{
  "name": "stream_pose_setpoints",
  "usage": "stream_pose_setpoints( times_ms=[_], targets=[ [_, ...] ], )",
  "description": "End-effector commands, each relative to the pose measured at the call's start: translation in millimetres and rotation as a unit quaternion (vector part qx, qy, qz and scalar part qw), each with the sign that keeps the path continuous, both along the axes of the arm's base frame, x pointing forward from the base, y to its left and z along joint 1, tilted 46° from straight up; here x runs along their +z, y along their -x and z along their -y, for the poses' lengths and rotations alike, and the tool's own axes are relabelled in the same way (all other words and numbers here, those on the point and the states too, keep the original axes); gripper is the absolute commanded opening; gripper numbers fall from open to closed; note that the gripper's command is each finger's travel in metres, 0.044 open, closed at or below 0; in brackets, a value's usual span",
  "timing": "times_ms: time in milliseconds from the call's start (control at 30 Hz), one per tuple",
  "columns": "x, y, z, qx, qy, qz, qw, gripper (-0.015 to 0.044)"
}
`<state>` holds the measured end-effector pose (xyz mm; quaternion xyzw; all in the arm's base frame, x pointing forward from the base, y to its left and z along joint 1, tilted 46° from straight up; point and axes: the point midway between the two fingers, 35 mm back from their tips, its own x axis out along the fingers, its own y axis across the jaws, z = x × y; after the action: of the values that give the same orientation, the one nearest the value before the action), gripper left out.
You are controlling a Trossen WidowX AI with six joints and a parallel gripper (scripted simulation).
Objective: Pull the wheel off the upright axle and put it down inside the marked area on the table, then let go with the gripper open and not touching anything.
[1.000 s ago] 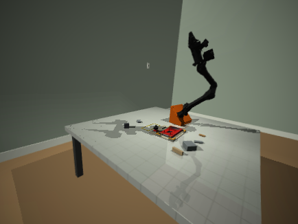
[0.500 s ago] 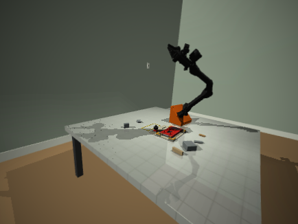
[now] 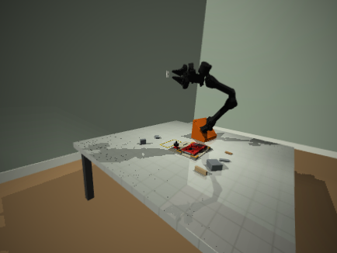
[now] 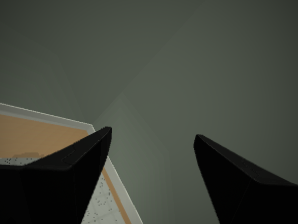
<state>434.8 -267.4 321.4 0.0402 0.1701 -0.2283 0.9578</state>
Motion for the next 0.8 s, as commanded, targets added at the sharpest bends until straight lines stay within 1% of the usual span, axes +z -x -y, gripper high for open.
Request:
stream_pose_setpoints(
  times_ms=[0, 100, 267, 367, 567, 767],
  targets=[
    [-36, -9, -17, 0.041, -0.014, -0.053, 0.998, 0.03],
    [-57, -13, -28, 0.068, -0.02, -0.087, 0.994, 0.03],
    [-75, -16, -38, 0.092, -0.029, -0.114, 0.989, 0.03],
    [-102, -18, -55, 0.129, -0.051, -0.154, 0.978, 0.03],
    [-152, -16, -93, 0.204, -0.101, -0.229, 0.947, 0.03],
    [-197, -3, -136, 0.283, -0.159, -0.298, 0.898, 0.03]
  ],
)
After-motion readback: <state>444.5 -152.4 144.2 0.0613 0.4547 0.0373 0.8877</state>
